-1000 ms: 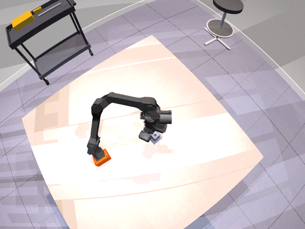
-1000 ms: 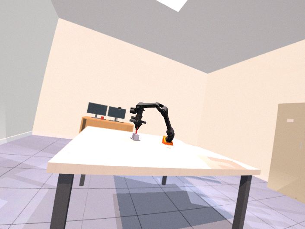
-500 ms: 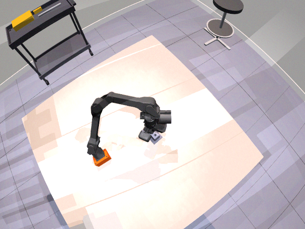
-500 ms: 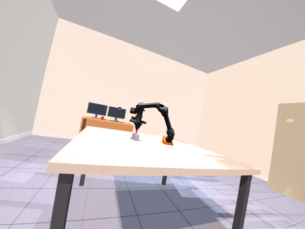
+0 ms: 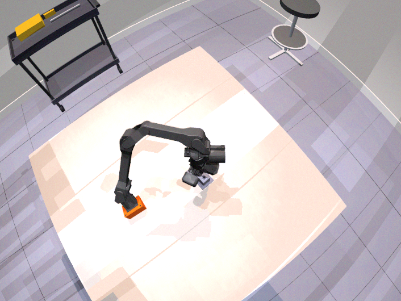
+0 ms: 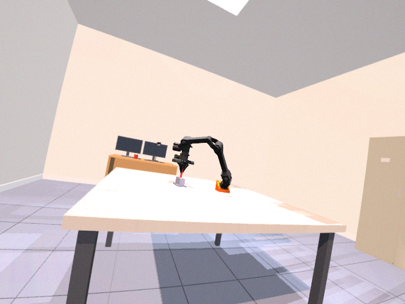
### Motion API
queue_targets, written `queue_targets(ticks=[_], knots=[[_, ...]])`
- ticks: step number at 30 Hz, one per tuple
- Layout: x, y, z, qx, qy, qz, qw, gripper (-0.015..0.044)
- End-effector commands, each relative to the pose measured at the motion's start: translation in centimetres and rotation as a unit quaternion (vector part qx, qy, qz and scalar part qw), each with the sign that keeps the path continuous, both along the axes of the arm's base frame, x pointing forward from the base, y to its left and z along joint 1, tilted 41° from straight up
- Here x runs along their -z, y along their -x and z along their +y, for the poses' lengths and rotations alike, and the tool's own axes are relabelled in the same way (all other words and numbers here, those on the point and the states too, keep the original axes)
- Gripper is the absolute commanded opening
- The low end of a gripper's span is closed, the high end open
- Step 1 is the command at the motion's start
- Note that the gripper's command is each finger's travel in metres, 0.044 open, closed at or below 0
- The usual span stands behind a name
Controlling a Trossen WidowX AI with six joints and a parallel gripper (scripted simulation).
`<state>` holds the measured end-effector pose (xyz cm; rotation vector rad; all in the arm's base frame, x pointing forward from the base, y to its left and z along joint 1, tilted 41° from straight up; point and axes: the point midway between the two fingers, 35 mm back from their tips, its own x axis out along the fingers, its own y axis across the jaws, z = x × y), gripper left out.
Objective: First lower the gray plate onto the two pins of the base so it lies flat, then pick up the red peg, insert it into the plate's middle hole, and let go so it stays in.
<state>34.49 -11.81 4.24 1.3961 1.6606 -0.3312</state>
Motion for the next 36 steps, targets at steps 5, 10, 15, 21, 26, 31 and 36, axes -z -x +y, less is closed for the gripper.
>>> queue_targets(ticks=[5,10,15,21,26,31,36], knots=[[-0.02,0.00,-0.01,0.000,0.000,0.000,1.000,0.0150],[-0.02,0.00,-0.01,0.000,0.000,0.000,1.000,0.0150],[-0.03,0.00,-0.02,0.000,0.000,0.000,1.000,0.0150],[-0.31,0.11,-0.26,0.004,-0.003,0.002,1.000,0.0150],[-0.46,0.29,-0.39,0.004,-0.003,0.003,1.000,0.0150],[-0.65,0.42,-0.53,0.004,-0.003,0.003,1.000,0.0150],[-0.85,0.54,-0.65,0.004,-0.003,0.003,1.000,0.0150]])
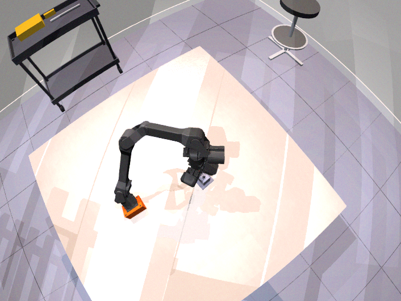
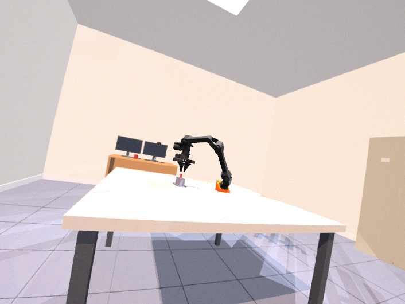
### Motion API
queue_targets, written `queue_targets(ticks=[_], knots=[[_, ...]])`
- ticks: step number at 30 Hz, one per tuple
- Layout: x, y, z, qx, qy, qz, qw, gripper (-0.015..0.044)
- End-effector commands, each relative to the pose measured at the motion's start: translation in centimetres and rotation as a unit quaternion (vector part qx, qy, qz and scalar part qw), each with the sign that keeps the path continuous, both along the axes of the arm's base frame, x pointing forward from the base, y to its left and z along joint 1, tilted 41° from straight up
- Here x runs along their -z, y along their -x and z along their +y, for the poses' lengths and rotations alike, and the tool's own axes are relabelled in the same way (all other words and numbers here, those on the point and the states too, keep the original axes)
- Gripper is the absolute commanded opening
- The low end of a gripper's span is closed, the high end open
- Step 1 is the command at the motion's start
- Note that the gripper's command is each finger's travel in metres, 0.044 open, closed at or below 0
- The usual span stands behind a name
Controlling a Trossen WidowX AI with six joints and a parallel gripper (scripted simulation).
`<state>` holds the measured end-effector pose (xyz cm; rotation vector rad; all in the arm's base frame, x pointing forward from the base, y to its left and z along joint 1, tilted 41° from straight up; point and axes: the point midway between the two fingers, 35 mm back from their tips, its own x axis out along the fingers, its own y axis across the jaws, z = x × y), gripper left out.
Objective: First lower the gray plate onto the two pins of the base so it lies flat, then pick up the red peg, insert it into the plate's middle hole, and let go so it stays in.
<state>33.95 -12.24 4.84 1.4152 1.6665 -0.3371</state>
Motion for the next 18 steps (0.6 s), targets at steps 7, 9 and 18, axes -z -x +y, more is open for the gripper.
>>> queue_targets(ticks=[7,9,18], knots=[[-0.55,0.15,-0.36,-0.002,0.003,-0.003,1.000,0.0150],[-0.63,0.20,-0.41,-0.002,0.003,-0.003,1.000,0.0150],[-1.00,0.40,-0.61,-0.002,0.003,-0.003,1.000,0.0150]])
